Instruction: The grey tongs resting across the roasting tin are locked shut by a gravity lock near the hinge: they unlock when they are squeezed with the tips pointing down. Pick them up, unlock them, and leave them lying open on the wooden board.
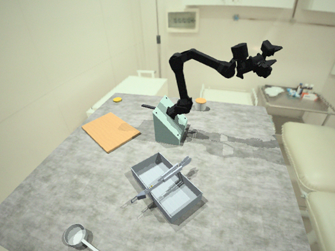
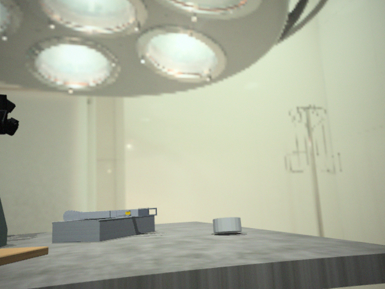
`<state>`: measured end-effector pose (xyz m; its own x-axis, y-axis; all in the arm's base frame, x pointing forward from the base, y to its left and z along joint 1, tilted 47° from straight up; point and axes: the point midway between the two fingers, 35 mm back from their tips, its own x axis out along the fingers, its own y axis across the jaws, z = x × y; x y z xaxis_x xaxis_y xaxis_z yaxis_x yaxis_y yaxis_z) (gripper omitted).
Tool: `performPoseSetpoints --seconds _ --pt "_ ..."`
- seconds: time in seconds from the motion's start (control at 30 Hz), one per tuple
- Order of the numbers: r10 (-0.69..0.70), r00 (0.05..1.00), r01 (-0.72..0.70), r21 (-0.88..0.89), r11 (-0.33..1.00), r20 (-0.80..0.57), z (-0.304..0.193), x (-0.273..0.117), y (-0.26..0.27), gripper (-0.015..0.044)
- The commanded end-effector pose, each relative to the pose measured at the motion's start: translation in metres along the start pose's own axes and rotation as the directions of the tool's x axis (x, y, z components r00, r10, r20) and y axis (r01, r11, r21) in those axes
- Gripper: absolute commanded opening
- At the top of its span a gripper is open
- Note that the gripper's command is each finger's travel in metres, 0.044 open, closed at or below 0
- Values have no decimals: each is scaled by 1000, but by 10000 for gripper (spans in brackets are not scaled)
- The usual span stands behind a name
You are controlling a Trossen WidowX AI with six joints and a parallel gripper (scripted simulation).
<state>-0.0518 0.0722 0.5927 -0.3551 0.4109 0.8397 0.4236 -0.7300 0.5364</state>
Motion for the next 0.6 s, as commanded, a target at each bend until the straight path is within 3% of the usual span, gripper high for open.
performPoseSetpoints --seconds 0.0,0.3,0.57 --pt "-3 1000 3 -3 1000 3 1 0 -1 426" --pt "-163 972 187 -141 972 168 57 10 -45 440" --pt "-344 816 490 -242 837 465 163 -12 -94 440"
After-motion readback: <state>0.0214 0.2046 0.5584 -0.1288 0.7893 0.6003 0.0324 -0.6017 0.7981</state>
